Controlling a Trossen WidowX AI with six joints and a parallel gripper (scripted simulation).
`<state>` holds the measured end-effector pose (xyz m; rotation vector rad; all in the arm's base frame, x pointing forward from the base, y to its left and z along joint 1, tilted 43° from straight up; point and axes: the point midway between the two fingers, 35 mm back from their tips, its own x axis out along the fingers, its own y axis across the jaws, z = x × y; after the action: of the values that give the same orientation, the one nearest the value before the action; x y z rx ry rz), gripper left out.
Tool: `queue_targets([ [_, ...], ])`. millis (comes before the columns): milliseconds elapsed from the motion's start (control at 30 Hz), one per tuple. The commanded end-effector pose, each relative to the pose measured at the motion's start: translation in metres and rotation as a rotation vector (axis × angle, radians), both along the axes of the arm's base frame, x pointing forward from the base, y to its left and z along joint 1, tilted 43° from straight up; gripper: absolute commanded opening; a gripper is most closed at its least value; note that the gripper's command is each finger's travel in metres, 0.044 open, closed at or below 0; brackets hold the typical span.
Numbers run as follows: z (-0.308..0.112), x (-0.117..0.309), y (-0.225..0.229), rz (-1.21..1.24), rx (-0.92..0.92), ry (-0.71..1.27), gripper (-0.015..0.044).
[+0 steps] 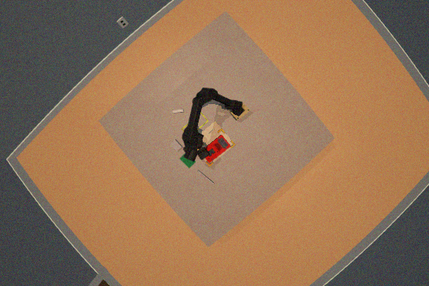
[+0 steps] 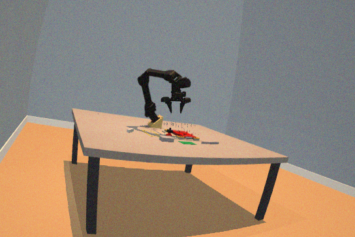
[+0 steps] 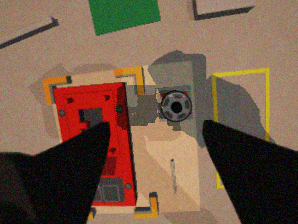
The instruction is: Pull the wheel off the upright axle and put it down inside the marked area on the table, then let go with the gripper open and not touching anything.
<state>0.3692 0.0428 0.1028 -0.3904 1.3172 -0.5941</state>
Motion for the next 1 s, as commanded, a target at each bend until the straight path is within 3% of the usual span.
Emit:
queue_targets([
  [0, -0.022, -0.003, -0.027, -0.041, -0.059, 0.177, 0.03],
  [467, -0.026, -0.005, -0.046, -0.059, -0.078, 0.251, 0.03],
  [967, -0.076, -0.01, -0.093, -0.06, -0.081, 0.25, 0.03],
])
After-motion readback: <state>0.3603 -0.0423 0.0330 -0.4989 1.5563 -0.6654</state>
